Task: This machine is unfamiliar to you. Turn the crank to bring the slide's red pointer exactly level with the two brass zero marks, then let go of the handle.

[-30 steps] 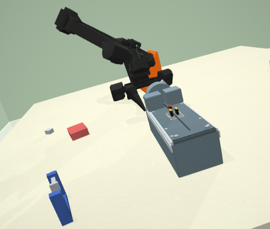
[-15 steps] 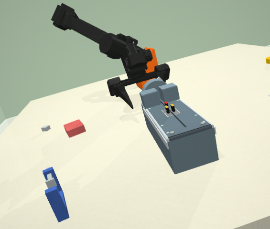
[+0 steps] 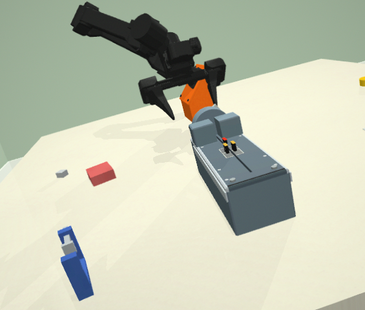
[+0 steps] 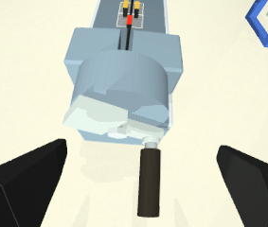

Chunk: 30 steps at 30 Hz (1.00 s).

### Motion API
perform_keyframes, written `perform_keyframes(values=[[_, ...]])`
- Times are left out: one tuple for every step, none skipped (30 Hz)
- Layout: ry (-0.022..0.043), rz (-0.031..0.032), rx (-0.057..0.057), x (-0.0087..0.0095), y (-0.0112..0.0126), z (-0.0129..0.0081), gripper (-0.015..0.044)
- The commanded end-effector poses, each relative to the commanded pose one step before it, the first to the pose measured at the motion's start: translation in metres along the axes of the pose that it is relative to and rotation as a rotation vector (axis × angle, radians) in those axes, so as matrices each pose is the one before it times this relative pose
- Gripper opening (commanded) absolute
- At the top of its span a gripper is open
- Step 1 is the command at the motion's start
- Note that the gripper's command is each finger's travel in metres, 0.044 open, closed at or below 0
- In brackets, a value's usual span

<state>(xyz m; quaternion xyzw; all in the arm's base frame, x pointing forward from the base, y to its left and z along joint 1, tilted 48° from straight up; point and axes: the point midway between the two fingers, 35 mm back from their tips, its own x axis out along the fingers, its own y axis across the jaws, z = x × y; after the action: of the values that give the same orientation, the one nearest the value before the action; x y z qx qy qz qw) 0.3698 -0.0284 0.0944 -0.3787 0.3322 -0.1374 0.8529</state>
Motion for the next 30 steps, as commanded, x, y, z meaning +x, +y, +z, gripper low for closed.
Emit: perform_keyframes(values=[[-0.01744,-0.00637,0.0144,-0.01912,-0.00273,0.02500,0.0440],[0.00027,0.00087,-0.0006,-0.00560,0.00036,0.00531,0.0440],[-0.00001,0.00053,-0.0008,-0.00584,0.00022,0.00517,0.0440],[-0.00030,0.00019,-0.0009,-0.00605,0.00007,0.00501,0.0440],[-0.00060,-0.00013,-0.0011,-0.00628,-0.00009,0.00487,0.0440],[-0.00092,-0.00045,-0.0013,-0.00647,-0.00025,0.00470,0.0440],[-0.00098,-0.00059,-0.0011,-0.00534,-0.00033,0.00366,0.0440],[-0.00069,-0.00045,-0.0007,-0.00326,-0.00025,0.00215,0.0440],[-0.00025,-0.00017,-0.0002,-0.00109,-0.00009,0.00071,0.0440],[0.00047,-0.00043,0.0011,0.00043,-0.00001,0.00070,0.0440],[0.00139,-0.00129,0.0033,0.00131,0.00000,0.00210,0.0440],[0.00231,-0.00216,0.0055,0.00222,0.00005,0.00348,0.0440],[0.00284,-0.00269,0.0069,0.00279,0.00015,0.00426,0.0440],[0.00283,-0.00271,0.0069,0.00284,0.00026,0.00422,0.0440],[0.00280,-0.00273,0.0069,0.00289,0.00036,0.00417,0.0440],[0.00278,-0.00275,0.0069,0.00293,0.00047,0.00412,0.0440],[0.00276,-0.00277,0.0069,0.00298,0.00057,0.00406,0.0440],[0.00274,-0.00279,0.0069,0.00302,0.00067,0.00400,0.0440],[0.00272,-0.00281,0.0069,0.00306,0.00077,0.00394,0.0440],[0.00269,-0.00282,0.0068,0.00310,0.00087,0.00387,0.0440],[0.00268,-0.00284,0.0069,0.00315,0.00097,0.00381,0.0440],[0.00266,-0.00286,0.0069,0.00318,0.00107,0.00374,0.0440],[0.00264,-0.00288,0.0069,0.00322,0.00116,0.00367,0.0440],[0.00262,-0.00290,0.0069,0.00326,0.00125,0.00360,0.0440],[0.00260,-0.00291,0.0069,0.00329,0.00135,0.00352,0.0440],[0.00258,-0.00293,0.0069,0.00333,0.00144,0.00344,0.0440],[0.00256,-0.00295,0.0068,0.00336,0.00153,0.00336,0.0440],[0.00253,-0.00296,0.0068,0.00339,0.00161,0.00328,0.0440],[0.00251,-0.00298,0.0068,0.00342,0.00170,0.00319,0.0440],[0.00249,-0.00299,0.0068,0.00344,0.00178,0.00310,0.0440]])
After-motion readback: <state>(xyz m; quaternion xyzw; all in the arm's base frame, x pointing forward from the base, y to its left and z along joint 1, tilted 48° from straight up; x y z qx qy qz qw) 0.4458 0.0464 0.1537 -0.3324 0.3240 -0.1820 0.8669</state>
